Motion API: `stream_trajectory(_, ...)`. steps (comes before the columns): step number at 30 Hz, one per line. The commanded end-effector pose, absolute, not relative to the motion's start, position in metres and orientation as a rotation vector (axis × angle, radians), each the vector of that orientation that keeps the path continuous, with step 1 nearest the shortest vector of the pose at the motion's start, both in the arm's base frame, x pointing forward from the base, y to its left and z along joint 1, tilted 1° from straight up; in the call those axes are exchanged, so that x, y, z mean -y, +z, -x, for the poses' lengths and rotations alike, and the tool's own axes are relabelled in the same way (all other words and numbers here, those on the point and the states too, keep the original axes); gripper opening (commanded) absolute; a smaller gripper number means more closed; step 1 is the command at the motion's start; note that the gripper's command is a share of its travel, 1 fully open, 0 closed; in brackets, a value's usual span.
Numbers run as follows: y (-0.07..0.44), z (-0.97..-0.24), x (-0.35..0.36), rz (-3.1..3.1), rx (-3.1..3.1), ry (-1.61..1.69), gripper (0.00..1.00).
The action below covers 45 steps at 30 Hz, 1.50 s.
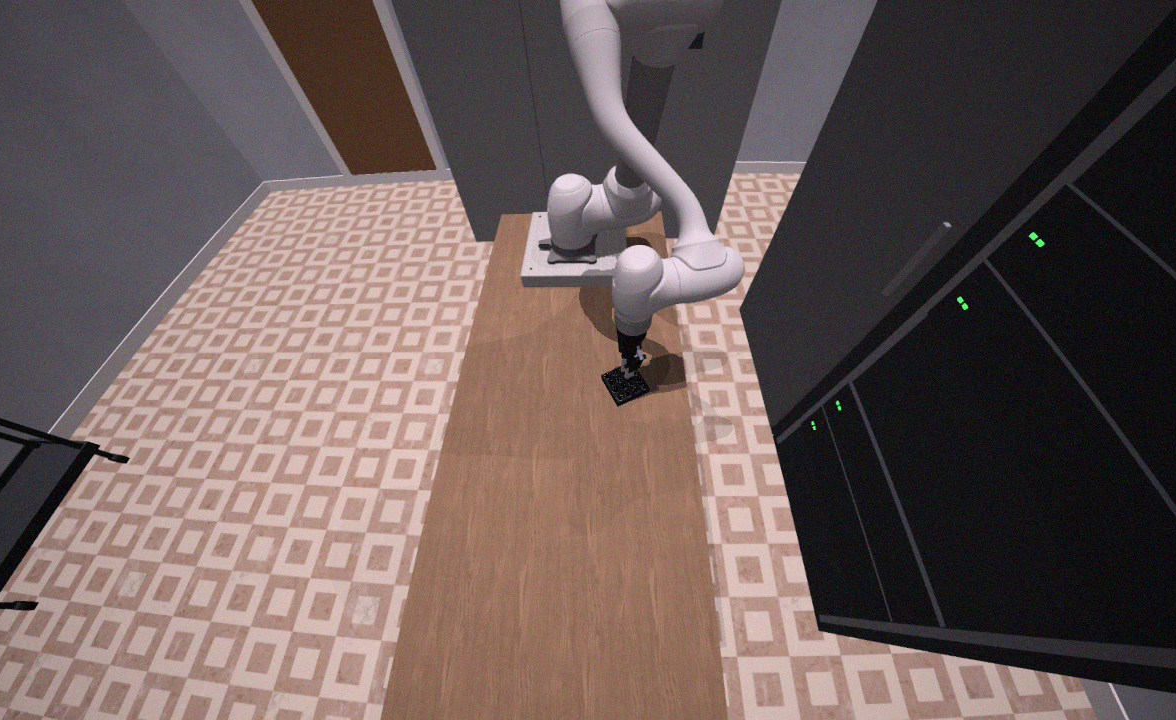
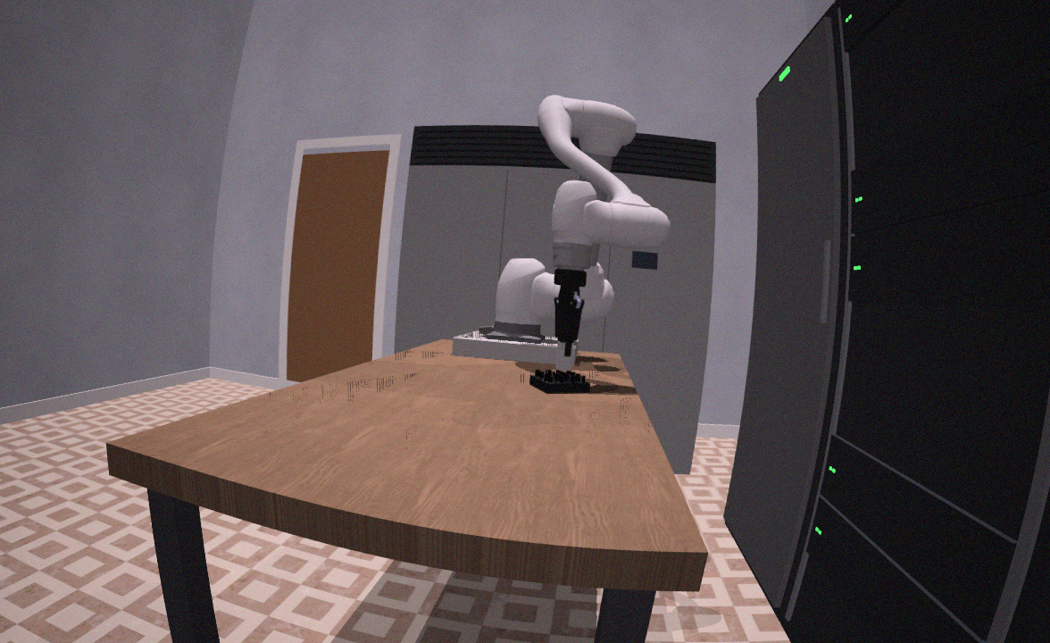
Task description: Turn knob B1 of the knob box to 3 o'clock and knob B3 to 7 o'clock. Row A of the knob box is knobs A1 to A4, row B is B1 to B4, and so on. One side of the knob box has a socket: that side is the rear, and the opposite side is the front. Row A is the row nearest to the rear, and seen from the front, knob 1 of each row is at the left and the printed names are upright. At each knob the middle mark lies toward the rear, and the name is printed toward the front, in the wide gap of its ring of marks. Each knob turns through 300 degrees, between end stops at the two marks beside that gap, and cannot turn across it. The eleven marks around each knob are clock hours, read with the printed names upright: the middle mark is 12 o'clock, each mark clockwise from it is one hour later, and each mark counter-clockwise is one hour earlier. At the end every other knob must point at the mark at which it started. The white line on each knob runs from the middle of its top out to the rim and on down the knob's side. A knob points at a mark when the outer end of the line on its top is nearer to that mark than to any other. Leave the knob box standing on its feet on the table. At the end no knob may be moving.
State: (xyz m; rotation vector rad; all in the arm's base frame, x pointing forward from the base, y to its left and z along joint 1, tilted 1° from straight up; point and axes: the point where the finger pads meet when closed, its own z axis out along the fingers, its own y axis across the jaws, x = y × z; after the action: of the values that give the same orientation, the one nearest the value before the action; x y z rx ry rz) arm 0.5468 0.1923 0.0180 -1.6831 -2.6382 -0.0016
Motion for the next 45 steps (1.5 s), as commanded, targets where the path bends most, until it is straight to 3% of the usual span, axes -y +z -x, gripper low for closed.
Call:
stream_trajectory(1, 0.0181, -0.5468, -0.1923, 1.683, 2.638, -0.002, 0.12)
stream_trajectory(45, 0.0101, -0.5468, -0.1924, 1.683, 2.638, -0.002, 0.12)
